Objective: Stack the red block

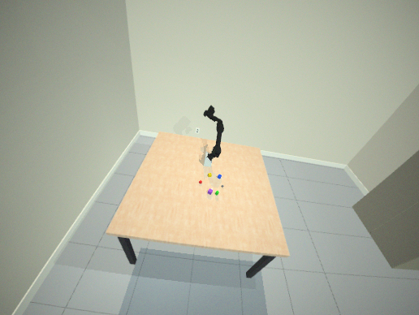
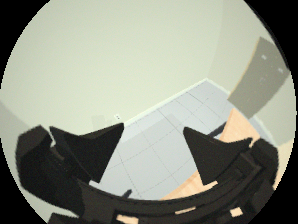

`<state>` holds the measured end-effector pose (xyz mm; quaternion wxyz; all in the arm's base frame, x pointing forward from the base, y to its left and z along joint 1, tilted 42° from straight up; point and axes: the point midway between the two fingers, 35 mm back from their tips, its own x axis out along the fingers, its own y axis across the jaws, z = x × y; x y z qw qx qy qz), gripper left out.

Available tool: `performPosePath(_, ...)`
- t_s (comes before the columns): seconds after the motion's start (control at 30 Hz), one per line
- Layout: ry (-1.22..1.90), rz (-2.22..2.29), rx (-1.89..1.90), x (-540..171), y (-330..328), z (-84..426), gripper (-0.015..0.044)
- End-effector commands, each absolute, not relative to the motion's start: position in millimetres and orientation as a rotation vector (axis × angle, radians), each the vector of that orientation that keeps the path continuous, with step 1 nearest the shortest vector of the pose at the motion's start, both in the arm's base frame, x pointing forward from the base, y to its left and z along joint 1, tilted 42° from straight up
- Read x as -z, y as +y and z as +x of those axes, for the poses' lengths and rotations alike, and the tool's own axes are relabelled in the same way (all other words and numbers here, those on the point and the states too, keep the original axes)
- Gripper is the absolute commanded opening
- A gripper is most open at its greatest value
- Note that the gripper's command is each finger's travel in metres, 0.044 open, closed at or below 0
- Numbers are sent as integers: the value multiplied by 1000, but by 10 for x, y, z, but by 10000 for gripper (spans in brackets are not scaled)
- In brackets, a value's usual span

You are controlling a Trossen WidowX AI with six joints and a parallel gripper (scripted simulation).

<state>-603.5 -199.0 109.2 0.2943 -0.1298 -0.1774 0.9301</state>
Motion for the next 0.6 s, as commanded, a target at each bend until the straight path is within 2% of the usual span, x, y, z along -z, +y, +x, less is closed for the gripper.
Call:
performPosePath(0.0,-593,-419,-2640,-946,-2666,-5769,440)
performPosePath(0.27,-799,-547,-2904,-706,-3731,-5093,440)
performPosePath(0.57,-1080,-720,-3153,-418,-4680,-4037,440)
